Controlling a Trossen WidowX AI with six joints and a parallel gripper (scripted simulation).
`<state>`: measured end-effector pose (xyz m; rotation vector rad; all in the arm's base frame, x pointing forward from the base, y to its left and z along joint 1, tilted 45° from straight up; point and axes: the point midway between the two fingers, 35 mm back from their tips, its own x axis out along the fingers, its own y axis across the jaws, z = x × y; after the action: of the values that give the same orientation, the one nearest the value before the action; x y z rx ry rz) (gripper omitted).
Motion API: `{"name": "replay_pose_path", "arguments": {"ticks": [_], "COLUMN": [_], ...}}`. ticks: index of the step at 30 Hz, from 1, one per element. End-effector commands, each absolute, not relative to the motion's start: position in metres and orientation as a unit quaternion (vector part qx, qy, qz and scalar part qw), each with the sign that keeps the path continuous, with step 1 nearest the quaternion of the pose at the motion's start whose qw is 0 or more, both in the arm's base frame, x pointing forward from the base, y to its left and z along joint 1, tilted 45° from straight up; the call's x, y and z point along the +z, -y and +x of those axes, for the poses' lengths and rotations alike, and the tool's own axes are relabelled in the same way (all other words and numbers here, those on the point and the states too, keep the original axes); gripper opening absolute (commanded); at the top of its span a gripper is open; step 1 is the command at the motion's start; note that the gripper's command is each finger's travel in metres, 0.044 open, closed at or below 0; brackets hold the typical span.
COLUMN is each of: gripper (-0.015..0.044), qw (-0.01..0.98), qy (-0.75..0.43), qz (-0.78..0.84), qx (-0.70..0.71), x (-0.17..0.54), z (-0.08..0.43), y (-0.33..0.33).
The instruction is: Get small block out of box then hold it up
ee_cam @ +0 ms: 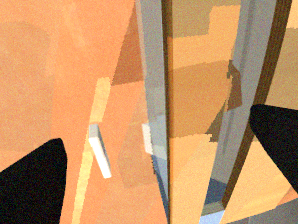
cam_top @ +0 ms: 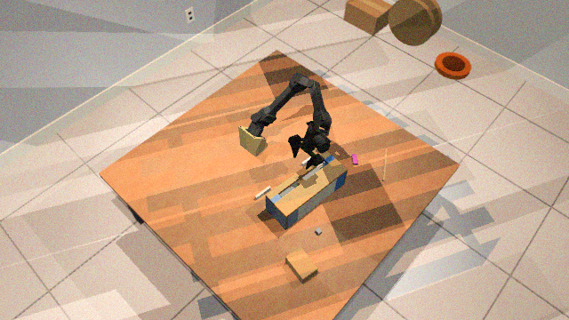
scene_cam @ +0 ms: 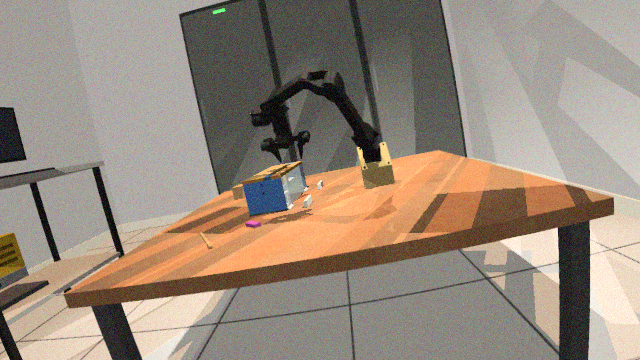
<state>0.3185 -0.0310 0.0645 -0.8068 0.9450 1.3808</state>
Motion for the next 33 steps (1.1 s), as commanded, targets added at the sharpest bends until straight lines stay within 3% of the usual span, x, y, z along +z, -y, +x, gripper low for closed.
{"name": "replay_pose_path", "arguments": {"ticks": [1, 33], "gripper": [0.04, 0.04], "qw": [0.595, 0.595], "qy": [-0.406, -0.406], "qz": [-0.352, -0.352], "qx": [0.598, 0.597], "x": [0.064, 0.026], "z": [0.319, 0.323], "y": [0.03, -0.006]}}
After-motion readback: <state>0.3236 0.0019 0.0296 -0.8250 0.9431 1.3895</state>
